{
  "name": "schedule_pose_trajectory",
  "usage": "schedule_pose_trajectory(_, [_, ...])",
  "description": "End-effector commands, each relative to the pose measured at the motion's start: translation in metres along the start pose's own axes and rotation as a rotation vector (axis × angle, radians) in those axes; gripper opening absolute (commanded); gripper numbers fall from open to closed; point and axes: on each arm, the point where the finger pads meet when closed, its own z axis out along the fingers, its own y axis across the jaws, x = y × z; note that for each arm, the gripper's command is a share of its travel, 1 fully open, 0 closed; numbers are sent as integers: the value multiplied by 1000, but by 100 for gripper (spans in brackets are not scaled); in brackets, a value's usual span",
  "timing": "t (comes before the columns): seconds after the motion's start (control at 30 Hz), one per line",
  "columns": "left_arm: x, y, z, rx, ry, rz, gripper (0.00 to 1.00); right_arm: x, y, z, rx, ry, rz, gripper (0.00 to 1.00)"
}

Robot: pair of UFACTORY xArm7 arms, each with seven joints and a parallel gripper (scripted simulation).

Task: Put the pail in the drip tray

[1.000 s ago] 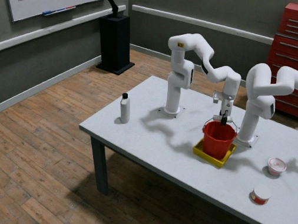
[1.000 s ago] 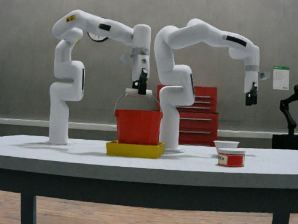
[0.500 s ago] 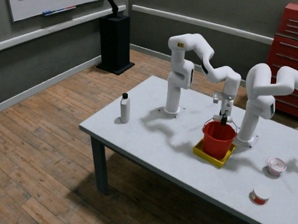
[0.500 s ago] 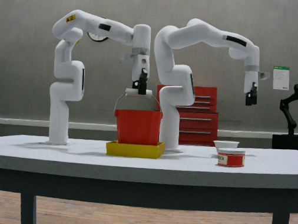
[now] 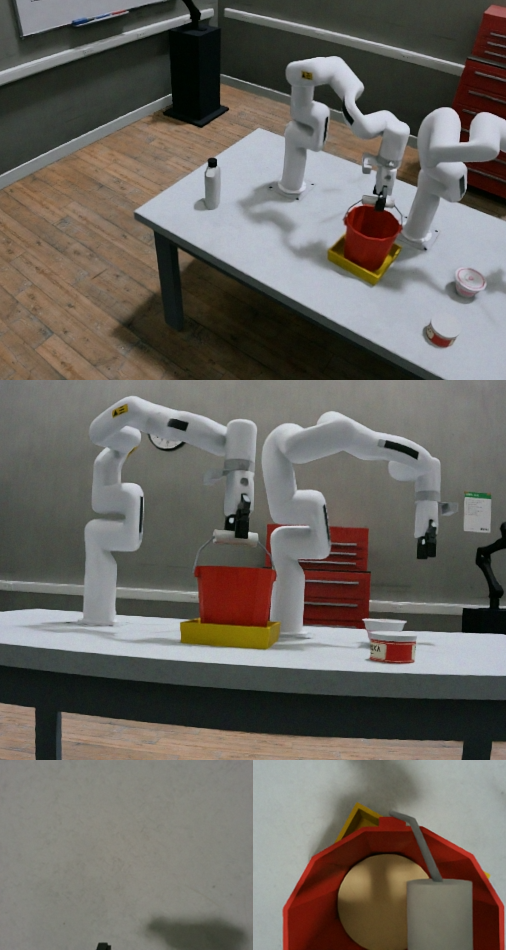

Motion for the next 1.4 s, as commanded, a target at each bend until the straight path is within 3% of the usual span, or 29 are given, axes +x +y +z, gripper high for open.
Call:
schedule_pose_trajectory(0.0, [1, 0, -1, 0, 3, 0, 100, 0, -1, -8, 2, -2, 0, 100])
schedule_pose_trajectory(1.0, [1, 0, -1, 0, 3, 0, 100, 0, 0, -65, 2, -2, 0, 100])
schedule_pose_trajectory(1.37, [1, 0, -1, 0, 3, 0, 100, 0, 0, -75, 2, -2, 0, 100])
